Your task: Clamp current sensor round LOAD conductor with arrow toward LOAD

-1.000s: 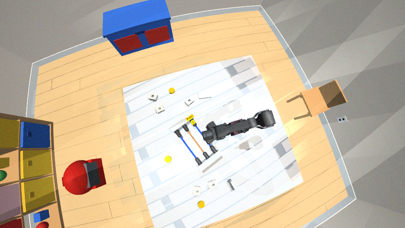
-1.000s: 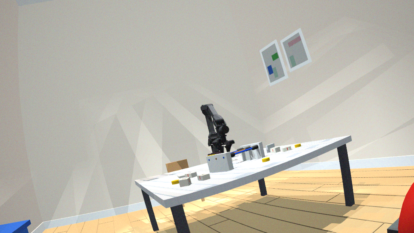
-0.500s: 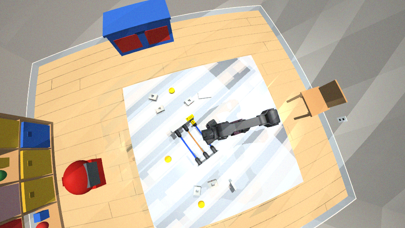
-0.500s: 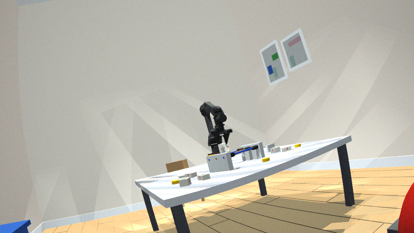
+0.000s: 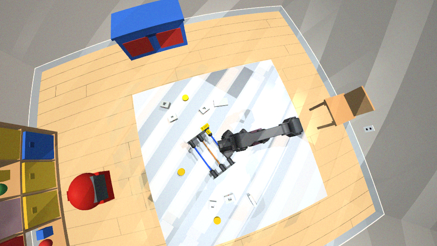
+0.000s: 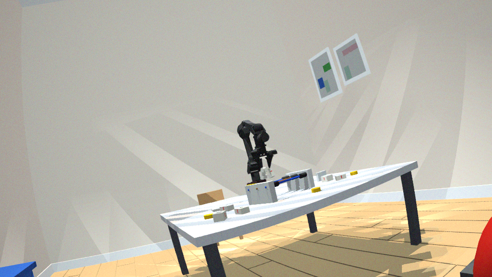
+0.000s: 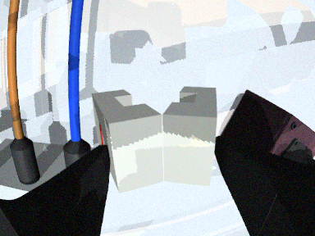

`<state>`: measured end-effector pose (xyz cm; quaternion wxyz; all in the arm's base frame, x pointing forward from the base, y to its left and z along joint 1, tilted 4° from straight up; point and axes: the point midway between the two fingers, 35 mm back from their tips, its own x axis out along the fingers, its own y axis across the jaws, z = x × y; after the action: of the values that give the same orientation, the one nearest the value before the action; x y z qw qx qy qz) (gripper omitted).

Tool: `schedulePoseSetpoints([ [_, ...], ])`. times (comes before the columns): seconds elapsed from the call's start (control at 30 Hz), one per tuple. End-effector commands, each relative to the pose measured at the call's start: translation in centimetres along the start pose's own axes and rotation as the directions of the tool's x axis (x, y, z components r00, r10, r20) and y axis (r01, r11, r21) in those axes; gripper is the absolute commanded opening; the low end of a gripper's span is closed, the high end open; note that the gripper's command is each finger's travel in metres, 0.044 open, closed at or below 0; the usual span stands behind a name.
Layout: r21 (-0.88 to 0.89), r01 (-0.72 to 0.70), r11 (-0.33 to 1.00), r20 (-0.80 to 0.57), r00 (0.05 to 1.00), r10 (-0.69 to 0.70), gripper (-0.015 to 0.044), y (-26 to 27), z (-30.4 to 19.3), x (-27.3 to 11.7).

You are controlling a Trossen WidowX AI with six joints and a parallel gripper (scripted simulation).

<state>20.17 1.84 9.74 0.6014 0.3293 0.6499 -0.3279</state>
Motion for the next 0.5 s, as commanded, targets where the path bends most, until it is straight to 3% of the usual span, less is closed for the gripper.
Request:
schedulePoseSetpoints([
  [0.0,-0.141,-0.007,0.990,0.011,1.000,0.009,0.0000,0.5,0.3,-0.4],
  [0.47,-0.602,-0.001,0.798,0.012,1.000,0.010,0.0000,1.7,0.5,-0.3],
])
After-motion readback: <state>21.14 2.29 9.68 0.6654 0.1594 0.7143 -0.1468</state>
